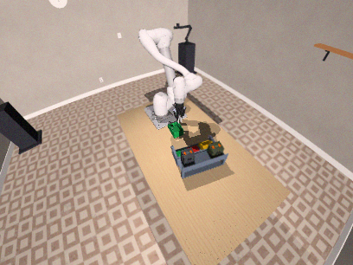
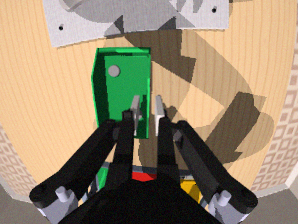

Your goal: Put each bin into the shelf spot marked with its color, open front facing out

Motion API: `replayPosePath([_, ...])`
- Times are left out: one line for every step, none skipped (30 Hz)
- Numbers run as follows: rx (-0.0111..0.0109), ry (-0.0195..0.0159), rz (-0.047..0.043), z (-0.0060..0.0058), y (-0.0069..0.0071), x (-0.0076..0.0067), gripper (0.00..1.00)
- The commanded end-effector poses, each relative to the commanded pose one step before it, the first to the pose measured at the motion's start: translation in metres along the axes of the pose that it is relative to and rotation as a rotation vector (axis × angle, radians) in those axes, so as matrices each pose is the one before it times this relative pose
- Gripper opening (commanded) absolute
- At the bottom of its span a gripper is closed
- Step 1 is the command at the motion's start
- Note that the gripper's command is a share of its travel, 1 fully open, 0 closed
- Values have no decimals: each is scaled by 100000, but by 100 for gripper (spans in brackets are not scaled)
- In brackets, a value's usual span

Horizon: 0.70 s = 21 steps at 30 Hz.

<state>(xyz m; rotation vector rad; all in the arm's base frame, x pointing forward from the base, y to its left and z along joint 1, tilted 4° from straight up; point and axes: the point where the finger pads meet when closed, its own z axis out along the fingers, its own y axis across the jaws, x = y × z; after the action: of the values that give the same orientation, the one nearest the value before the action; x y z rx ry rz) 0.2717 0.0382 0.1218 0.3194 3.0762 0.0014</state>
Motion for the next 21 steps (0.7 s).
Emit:
replayPosePath([320,-391,524,659,-183,-120,24])
replayPosePath([-1,0,-1,135,1,0,24])
replayPosePath([-1,0,-1,125,1,0,24])
replayPosePath([-1,0,-1,115,1,0,24])
replayPosePath([-1,0,-1,105,1,1,24])
replayPosePath([-1,0,-1,95,1,0,24])
replayPosePath([-1,0,-1,84,1,0,24])
replayPosePath([-1,0,-1,74,1,0,24])
replayPosePath([0,0,-1,64,1,0,24])
replayPosePath([0,0,-1,55,1,0,24])
replayPosePath([0,0,-1,46,0,0,24])
replayPosePath([0,0,0,37,0,0,24])
replayPosePath([0,0,0,29,0,0,24])
replayPosePath([0,0,0,21,0,0,24])
replayPosePath([0,0,0,15,0,0,24])
replayPosePath([0,0,0,0,0,0,24])
replayPosePath([0,0,0,0,0,0,24])
replayPosePath([0,0,0,9,0,0,24])
replayPosePath([0,0,0,5,0,0,24])
replayPosePath([0,0,0,2,0,0,24])
replayPosePath([0,0,0,0,0,0,24])
